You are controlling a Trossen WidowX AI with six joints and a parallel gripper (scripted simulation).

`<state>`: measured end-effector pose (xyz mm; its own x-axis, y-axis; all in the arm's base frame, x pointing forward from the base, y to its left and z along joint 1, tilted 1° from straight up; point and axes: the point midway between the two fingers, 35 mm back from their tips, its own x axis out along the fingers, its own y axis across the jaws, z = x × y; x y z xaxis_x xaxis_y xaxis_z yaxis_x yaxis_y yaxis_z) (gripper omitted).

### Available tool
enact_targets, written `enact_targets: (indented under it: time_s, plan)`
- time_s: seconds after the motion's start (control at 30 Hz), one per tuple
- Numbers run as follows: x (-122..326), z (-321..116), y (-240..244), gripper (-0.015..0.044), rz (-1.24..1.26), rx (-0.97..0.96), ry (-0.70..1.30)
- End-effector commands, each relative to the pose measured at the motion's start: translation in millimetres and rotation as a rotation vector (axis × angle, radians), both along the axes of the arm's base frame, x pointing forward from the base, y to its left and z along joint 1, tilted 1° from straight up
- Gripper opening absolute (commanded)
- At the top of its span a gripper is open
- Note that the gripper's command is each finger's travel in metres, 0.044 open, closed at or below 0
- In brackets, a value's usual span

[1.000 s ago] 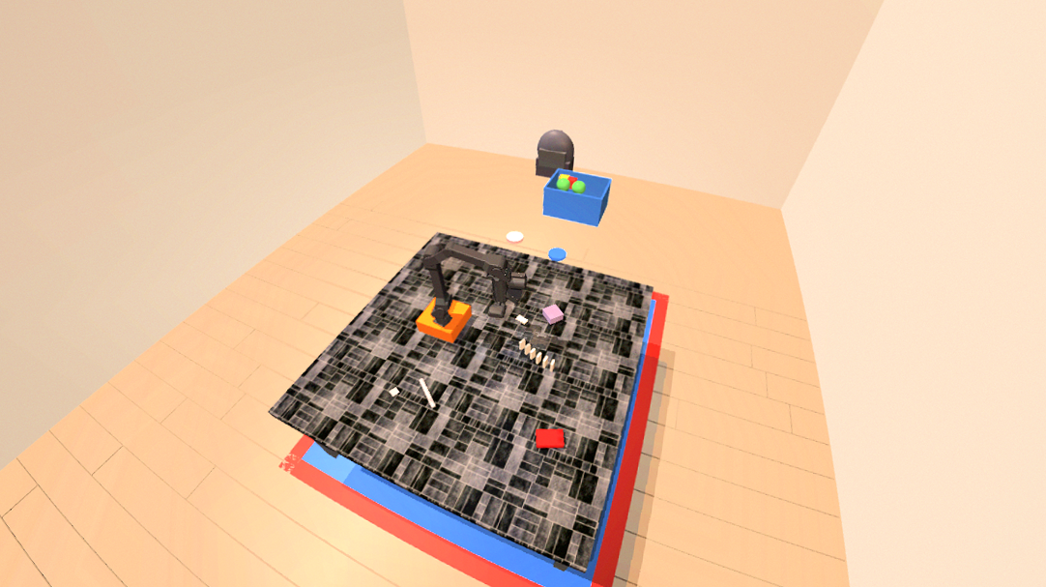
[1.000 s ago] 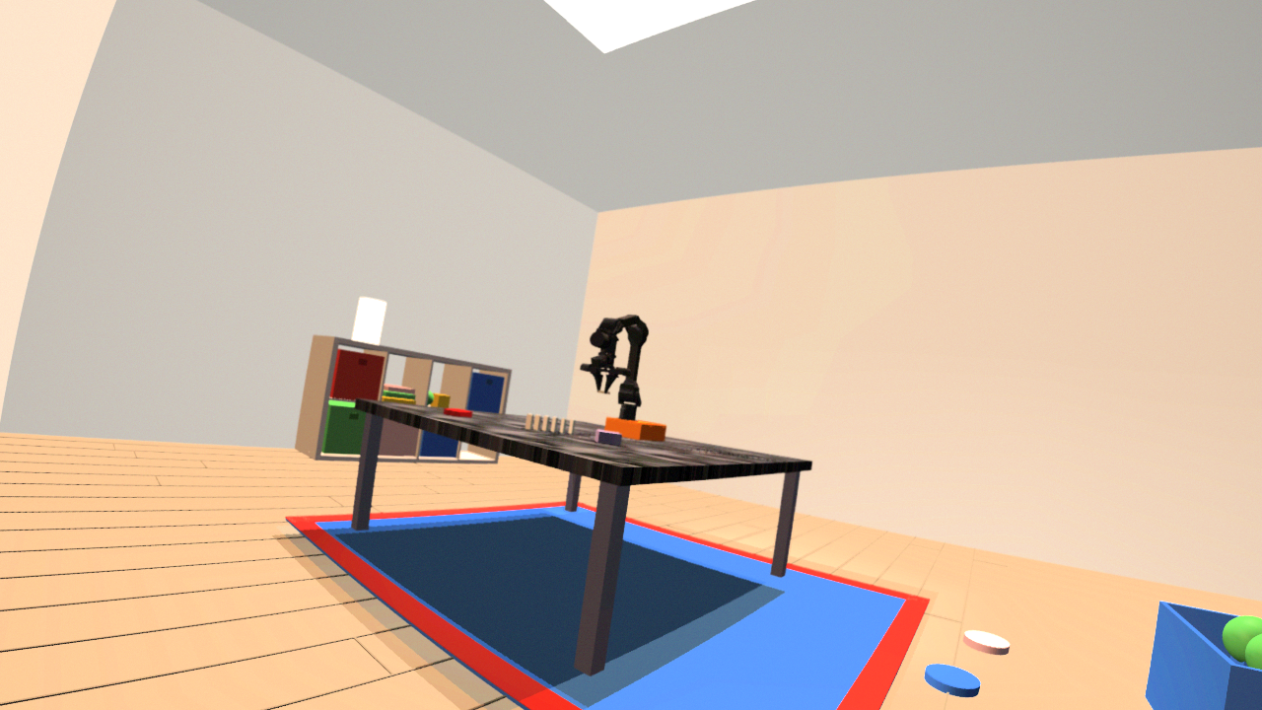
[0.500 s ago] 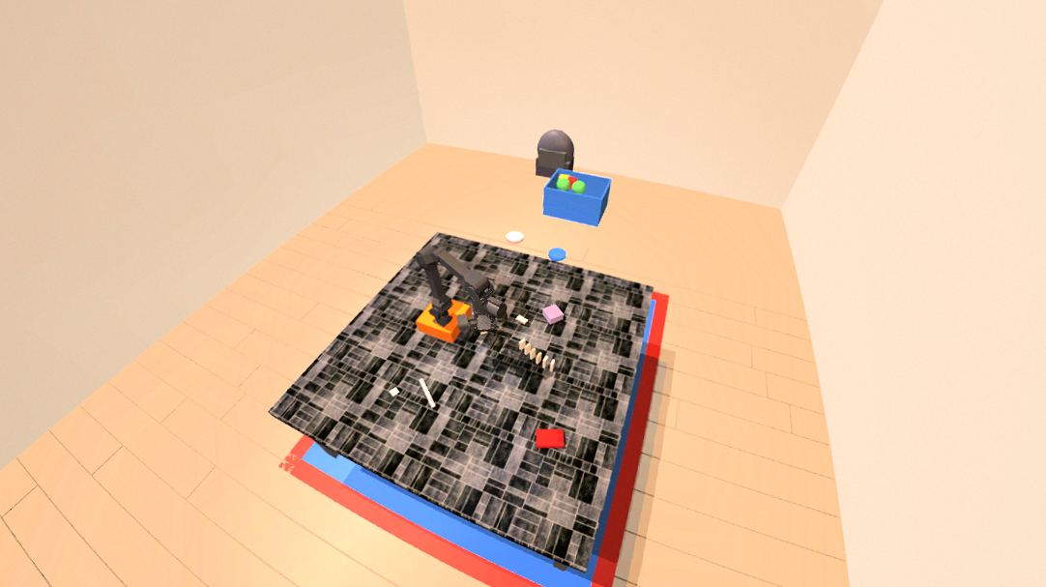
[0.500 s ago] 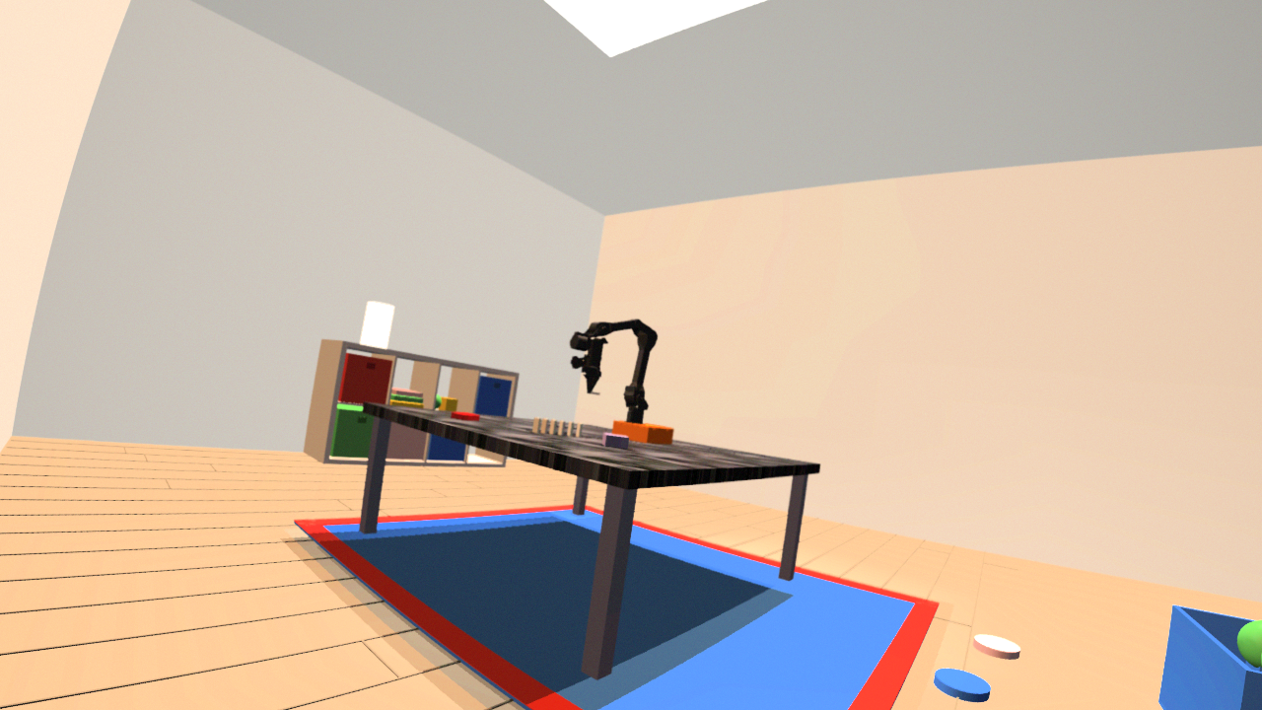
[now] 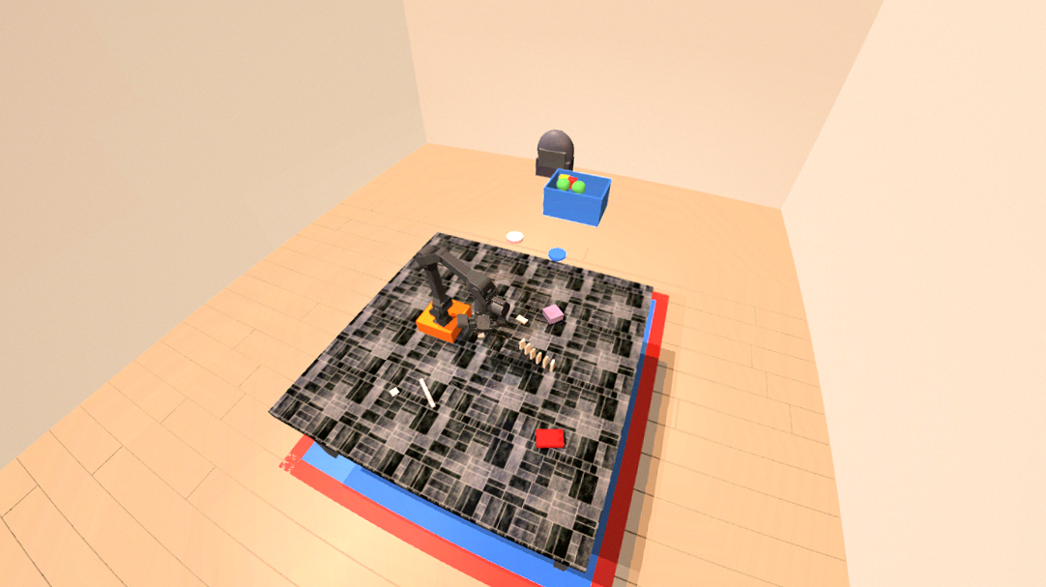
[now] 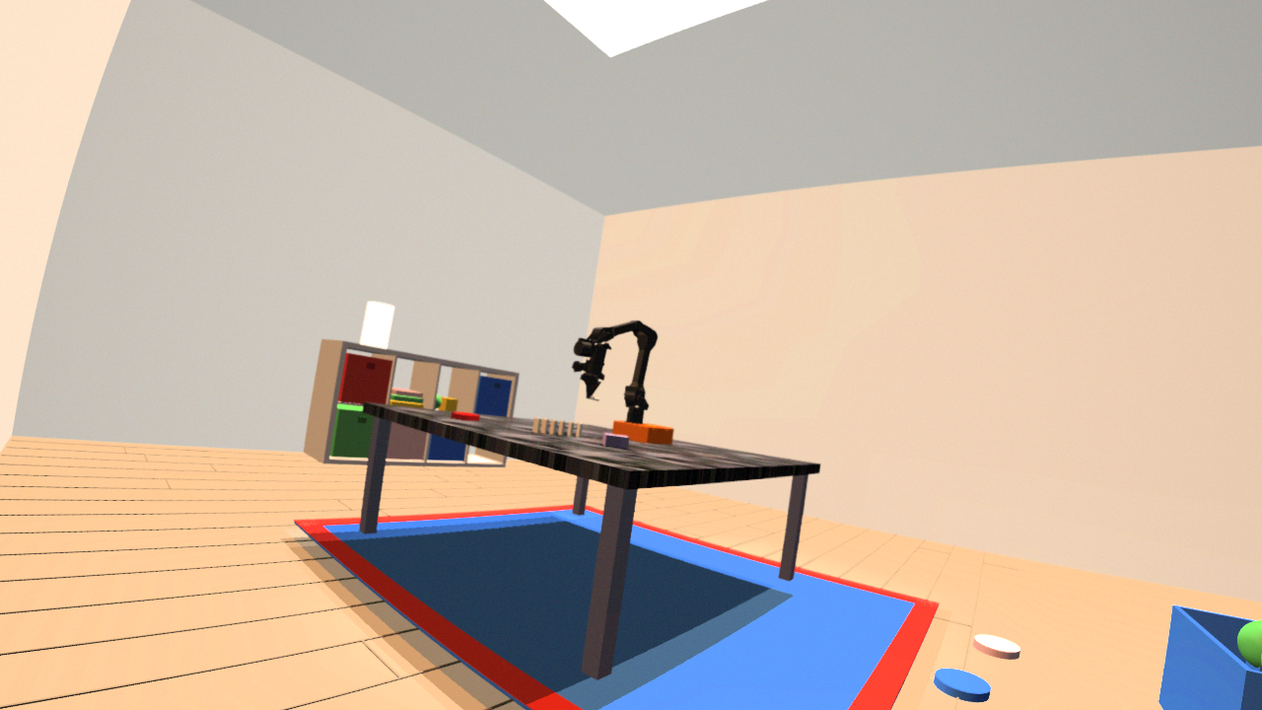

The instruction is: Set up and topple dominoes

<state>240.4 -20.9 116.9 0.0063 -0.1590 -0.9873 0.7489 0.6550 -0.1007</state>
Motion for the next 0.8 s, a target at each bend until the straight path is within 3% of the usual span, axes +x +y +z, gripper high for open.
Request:
enact_targets:
  time_s: [0.0,0.77]
  plan:
    - [-3,-11,-1,0.0107,-0.017,-0.104,0.001]
    - [-10,-37,-2,0.0107,-0.036,-0.654,-0.275]
